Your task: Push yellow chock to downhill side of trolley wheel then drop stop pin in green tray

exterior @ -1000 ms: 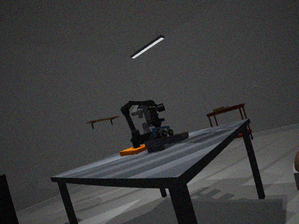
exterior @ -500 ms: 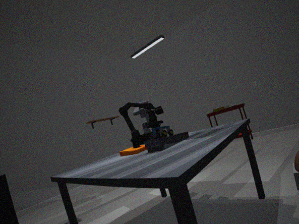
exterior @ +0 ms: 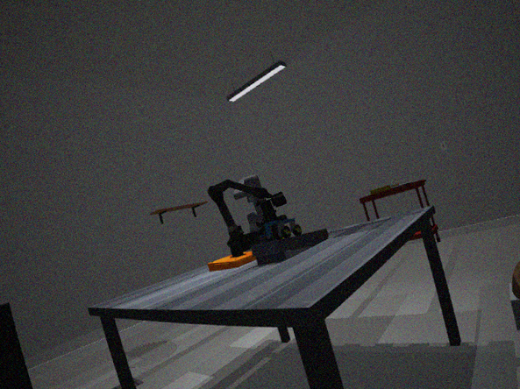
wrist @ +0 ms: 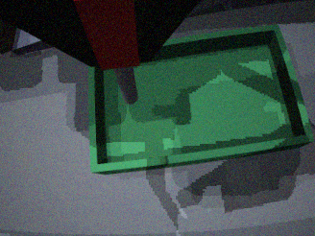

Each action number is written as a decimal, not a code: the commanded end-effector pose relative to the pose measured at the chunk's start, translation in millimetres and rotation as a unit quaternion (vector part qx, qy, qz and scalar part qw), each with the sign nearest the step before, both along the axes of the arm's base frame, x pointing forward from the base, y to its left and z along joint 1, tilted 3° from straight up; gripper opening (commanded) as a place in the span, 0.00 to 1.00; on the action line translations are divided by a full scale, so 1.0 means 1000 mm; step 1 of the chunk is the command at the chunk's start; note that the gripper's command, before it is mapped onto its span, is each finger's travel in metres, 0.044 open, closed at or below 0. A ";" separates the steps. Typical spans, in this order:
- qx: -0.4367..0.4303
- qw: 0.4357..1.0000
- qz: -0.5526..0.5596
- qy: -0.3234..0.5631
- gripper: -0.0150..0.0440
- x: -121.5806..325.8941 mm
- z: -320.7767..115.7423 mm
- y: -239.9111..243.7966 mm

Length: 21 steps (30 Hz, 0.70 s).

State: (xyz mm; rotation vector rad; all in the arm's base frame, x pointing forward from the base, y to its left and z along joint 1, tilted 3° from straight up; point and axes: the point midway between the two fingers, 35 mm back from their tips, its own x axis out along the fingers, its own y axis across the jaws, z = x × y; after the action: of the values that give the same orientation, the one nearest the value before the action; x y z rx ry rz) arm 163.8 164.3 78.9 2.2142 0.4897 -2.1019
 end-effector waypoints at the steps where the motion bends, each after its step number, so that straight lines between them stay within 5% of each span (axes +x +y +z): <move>1: 0.002 1.000 -0.001 0.002 0.25 -0.002 -0.012 0.007; 5: 0.002 1.000 -0.001 0.002 0.25 -0.002 -0.014 0.009; 12: 0.002 1.000 -0.001 0.002 0.57 -0.001 -0.015 0.005; 21: 0.002 1.000 -0.001 0.002 0.58 0.000 -0.017 -0.001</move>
State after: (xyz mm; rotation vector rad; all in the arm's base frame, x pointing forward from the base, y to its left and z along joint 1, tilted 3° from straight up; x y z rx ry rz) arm 163.9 165.0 62.8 2.2139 0.4856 -2.1095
